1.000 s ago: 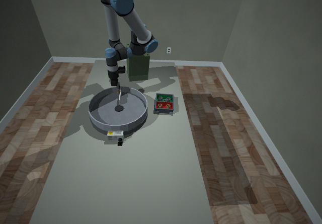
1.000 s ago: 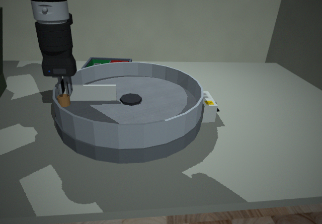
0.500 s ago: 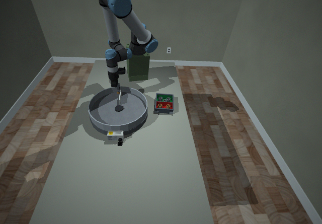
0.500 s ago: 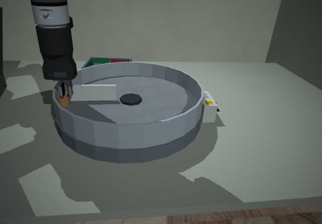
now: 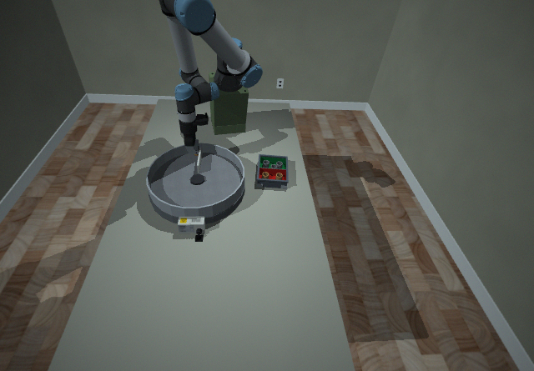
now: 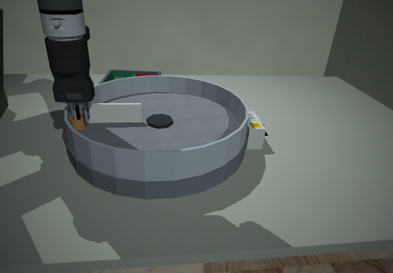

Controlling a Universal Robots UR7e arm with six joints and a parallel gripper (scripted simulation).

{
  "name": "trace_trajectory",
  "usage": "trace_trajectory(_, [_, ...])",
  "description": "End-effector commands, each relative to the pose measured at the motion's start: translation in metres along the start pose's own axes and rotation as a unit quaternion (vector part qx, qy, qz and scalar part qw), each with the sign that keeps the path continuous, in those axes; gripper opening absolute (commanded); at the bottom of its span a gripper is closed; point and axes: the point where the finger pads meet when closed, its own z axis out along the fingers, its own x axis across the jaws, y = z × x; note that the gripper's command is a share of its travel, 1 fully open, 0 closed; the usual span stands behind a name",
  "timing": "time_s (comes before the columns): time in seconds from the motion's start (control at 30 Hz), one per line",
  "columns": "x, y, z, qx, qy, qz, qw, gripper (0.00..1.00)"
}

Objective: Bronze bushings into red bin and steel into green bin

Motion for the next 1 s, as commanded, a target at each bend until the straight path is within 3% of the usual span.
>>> trace_trajectory(0.0, [0.000, 0.000, 0.003, 0.000, 0.000, 0.000, 1.000, 0.40])
trace_trajectory(0.67, [0.000, 0.000, 0.014, -0.001, 0.000, 0.000, 1.000, 0.40])
trace_trajectory(0.7, [0.000, 0.000, 0.014, 0.000, 0.000, 0.000, 1.000, 0.00])
trace_trajectory(0.97, [0.000, 0.000, 0.014, 0.000, 0.000, 0.000, 1.000, 0.00])
